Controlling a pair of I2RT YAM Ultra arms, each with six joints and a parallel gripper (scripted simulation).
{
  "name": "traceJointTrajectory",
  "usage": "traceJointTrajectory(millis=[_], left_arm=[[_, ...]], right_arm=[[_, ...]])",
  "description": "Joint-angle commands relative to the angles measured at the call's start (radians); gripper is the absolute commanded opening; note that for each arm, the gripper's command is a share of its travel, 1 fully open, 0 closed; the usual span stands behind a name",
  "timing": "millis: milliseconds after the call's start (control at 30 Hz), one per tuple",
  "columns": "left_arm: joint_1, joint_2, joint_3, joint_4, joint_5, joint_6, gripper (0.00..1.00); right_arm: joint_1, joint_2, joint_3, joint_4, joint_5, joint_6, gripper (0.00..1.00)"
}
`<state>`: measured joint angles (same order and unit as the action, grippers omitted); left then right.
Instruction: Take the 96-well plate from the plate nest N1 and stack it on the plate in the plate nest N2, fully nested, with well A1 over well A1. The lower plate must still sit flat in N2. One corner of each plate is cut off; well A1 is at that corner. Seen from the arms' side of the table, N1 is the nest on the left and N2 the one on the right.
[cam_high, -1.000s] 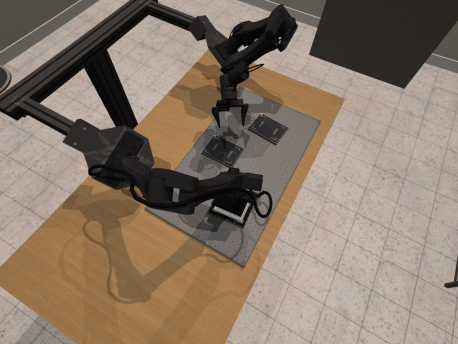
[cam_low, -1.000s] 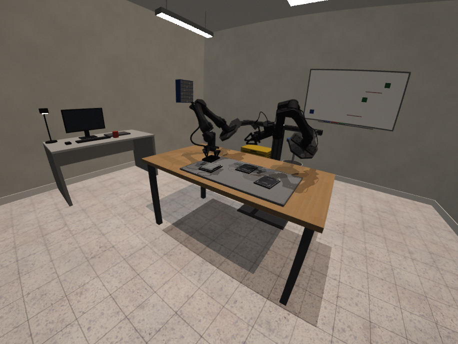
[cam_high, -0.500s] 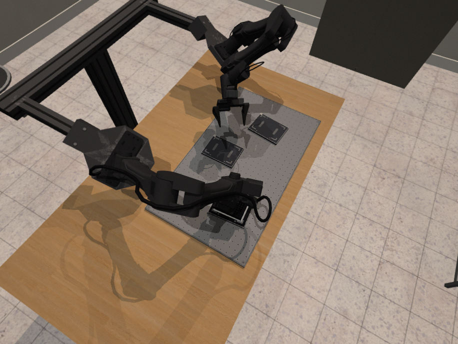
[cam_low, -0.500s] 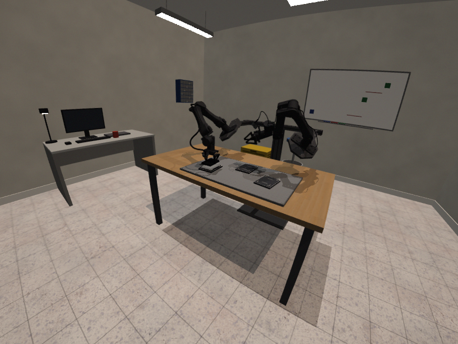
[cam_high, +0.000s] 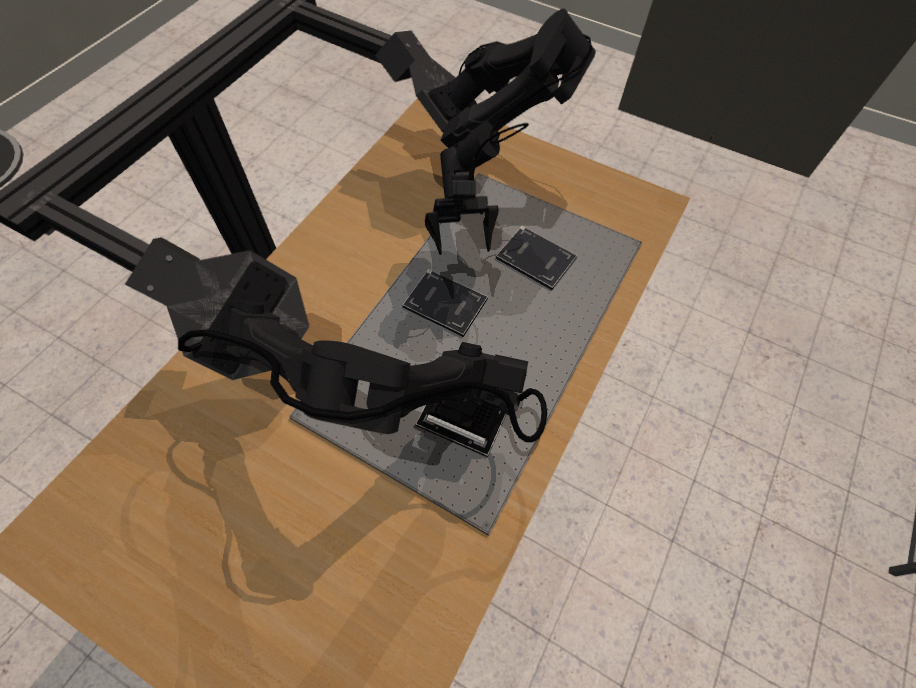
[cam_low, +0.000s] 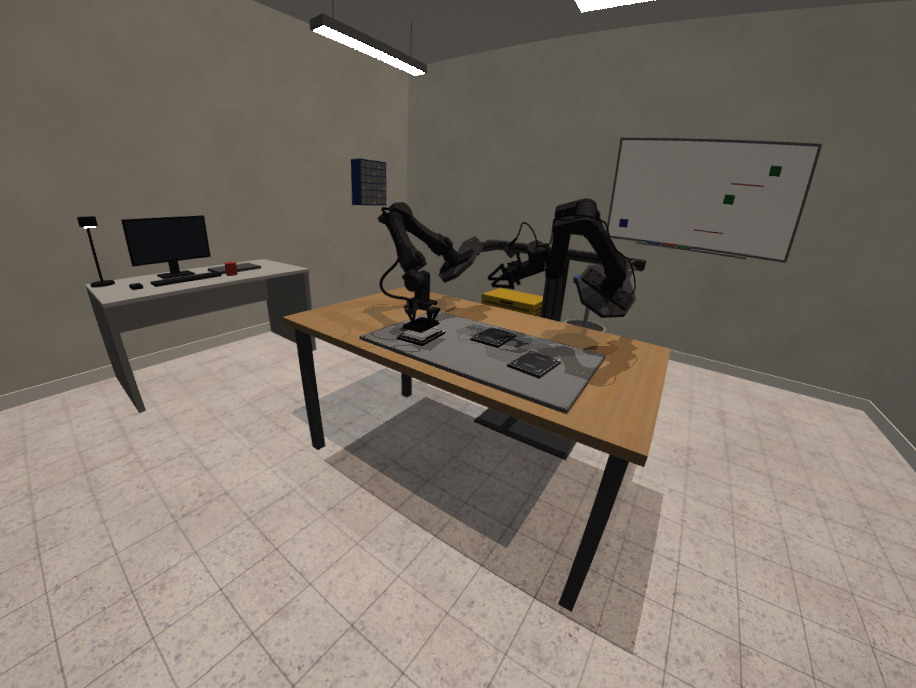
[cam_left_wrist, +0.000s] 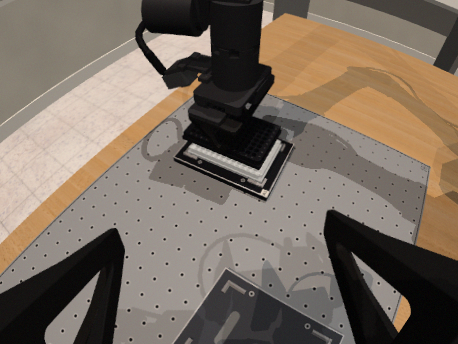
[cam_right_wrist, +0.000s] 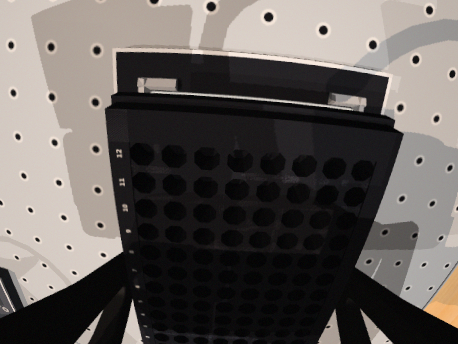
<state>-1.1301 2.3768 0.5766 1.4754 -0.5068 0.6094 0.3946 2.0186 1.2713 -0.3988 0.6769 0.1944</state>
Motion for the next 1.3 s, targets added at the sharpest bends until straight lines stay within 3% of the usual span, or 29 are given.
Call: traceJointTrajectory(millis=[0,600,1267], left_arm=[[-0.005,0.018,-0.014,0.018,0.022,0.010,1.00],[-0.005,0.018,-0.014,0.018,0.022,0.010,1.00],[-0.005,0.018,-0.014,0.018,0.022,0.010,1.00]], right_arm=[[0.027,-0.032,-0.013,0.012,-0.004,-0.008,0.80],[0.010,-0.017,0.001,-0.015,0.004,0.006,0.80],[-0.048,0.066,-0.019,0.130,-0.028,-0.072,0.80]])
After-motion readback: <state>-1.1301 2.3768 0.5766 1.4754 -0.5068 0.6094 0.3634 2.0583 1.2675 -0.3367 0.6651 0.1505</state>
